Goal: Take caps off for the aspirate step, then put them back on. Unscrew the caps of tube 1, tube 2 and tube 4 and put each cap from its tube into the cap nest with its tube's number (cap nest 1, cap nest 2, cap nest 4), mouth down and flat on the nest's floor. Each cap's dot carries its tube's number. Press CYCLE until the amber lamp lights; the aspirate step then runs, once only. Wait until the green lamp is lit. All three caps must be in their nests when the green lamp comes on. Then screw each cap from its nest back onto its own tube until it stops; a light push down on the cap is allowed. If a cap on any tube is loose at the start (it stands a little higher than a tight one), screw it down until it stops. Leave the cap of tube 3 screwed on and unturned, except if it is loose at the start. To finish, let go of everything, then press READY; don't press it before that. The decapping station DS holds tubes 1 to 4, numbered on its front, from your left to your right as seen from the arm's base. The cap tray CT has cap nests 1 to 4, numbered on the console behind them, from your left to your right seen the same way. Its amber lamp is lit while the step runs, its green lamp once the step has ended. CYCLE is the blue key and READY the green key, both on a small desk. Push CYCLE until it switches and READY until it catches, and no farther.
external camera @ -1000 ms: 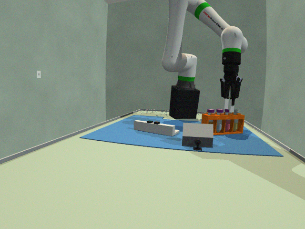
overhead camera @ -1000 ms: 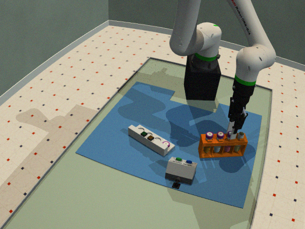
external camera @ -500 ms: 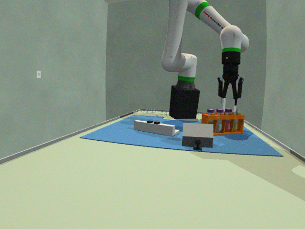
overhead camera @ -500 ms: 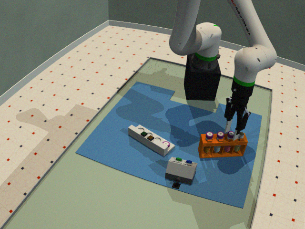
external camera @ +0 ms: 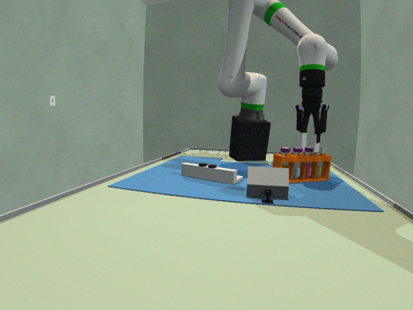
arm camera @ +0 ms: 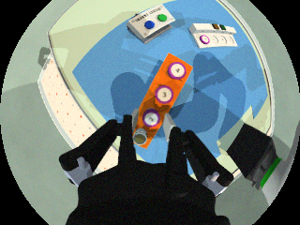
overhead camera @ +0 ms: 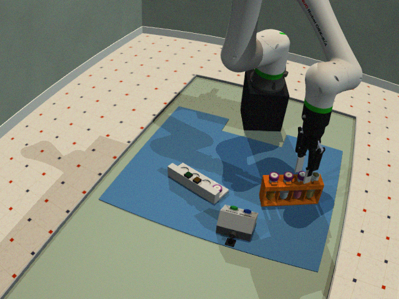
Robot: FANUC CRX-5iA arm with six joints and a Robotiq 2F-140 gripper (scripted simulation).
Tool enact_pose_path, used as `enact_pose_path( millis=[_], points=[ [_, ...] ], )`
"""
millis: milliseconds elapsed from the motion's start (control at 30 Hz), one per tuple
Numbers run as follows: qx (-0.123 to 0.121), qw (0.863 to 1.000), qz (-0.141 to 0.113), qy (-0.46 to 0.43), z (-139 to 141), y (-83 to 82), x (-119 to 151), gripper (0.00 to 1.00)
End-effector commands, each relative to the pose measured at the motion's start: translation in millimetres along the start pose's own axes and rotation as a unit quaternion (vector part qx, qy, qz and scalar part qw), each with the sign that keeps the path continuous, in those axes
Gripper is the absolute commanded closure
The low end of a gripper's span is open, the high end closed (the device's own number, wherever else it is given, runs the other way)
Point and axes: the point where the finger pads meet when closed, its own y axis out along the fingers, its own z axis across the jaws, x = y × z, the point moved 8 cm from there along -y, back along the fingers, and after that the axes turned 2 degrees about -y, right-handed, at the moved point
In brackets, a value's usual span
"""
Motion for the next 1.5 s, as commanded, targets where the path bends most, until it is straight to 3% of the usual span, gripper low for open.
enact_pose_path(
  millis=[0,233,267,300,333,400,467,700,733,1200,1333,1467],
  points=[
    [-0.002,0.994,0.008,0.109,0.0,-0.1,1.3,0.65],
    [-0.003,0.962,0.008,0.272,0.0,-0.1,1.3,0.65],
    [-0.003,0.950,0.008,0.312,0.0,-0.1,1.3,0.65],
    [-0.003,0.950,0.008,0.312,0.0,-0.1,1.3,0.65],
    [-0.004,0.936,0.008,0.351,0.0,-0.1,1.3,0.65],
    [-0.004,0.936,0.008,0.351,0.0,-0.1,1.3,0.65],
    [-0.004,0.911,0.007,0.412,0.0,-0.1,1.3,0.65],
    [-0.004,0.911,0.007,0.412,-0.2,-0.2,1.3,0.65],
    [-0.004,0.911,0.007,0.412,-0.2,-0.2,1.3,1.00],
    [-0.004,0.911,0.007,0.412,-0.2,-0.2,1.3,1.00],
    [-0.003,0.948,0.008,0.319,-0.2,-0.3,1.3,1.00],
    [-0.002,0.975,0.008,0.222,-0.2,-0.4,1.3,1.00]
  ],
)
